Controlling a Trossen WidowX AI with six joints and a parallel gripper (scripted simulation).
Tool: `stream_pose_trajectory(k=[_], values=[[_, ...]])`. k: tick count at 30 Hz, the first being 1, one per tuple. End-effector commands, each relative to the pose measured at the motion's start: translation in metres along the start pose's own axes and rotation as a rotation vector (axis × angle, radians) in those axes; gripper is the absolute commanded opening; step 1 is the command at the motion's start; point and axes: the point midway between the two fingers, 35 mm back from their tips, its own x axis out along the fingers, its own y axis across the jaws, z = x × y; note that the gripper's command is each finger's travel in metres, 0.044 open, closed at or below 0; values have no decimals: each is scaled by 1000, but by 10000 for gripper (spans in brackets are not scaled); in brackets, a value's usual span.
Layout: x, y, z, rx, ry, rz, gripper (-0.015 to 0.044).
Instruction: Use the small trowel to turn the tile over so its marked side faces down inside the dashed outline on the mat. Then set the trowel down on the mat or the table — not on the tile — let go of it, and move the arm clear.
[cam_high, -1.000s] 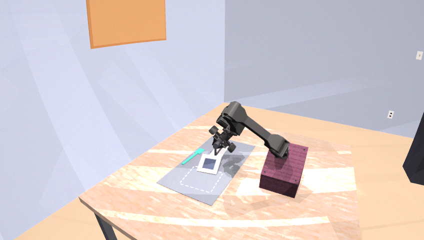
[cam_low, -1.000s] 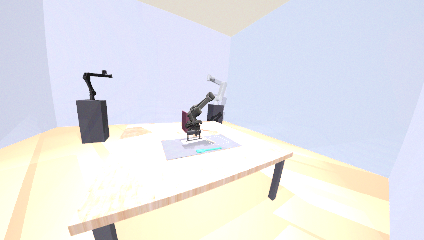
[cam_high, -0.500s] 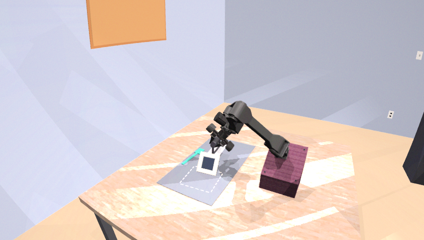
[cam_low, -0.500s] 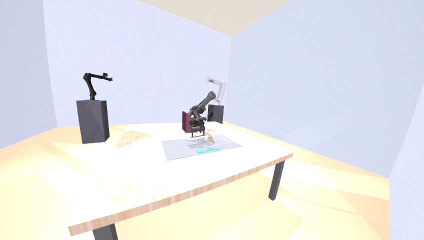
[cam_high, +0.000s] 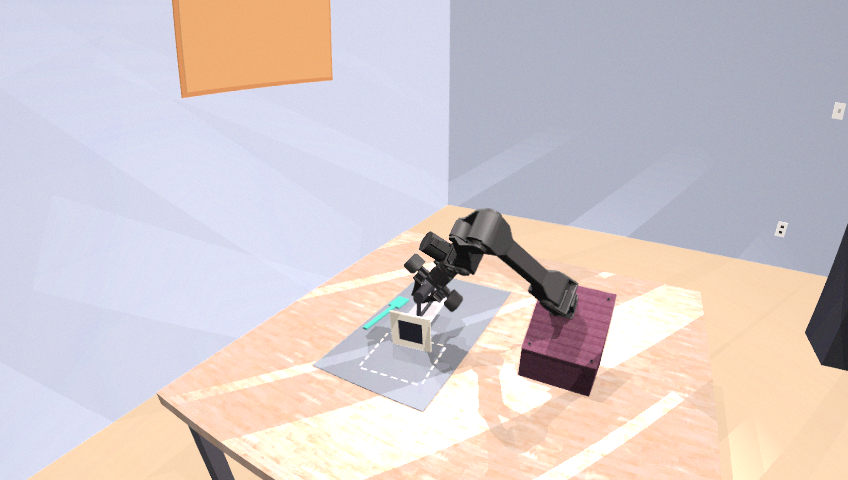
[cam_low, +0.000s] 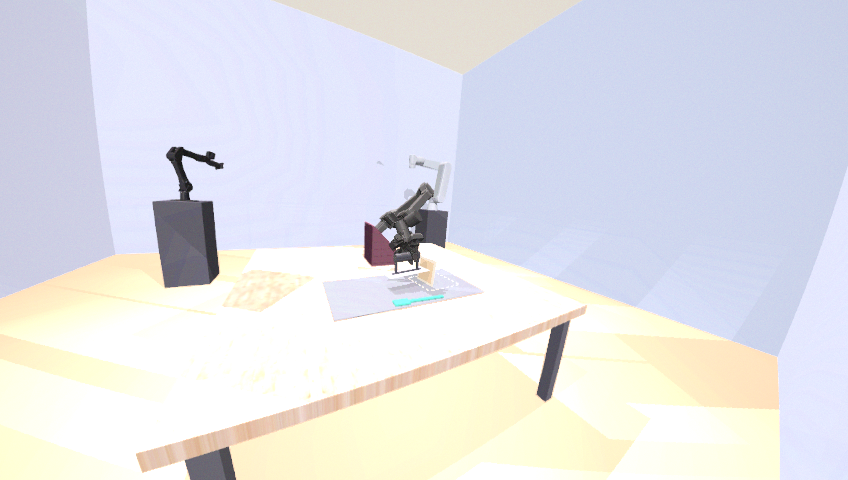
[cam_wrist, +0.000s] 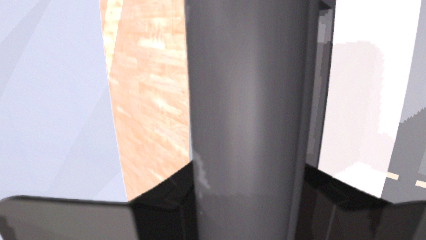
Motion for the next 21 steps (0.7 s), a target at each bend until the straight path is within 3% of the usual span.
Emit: stream_pose_trajectory(k=[1, 21], values=[[-2, 4, -3, -1, -10, 17, 0], [23, -15, -37, 0, -10, 16, 0]])
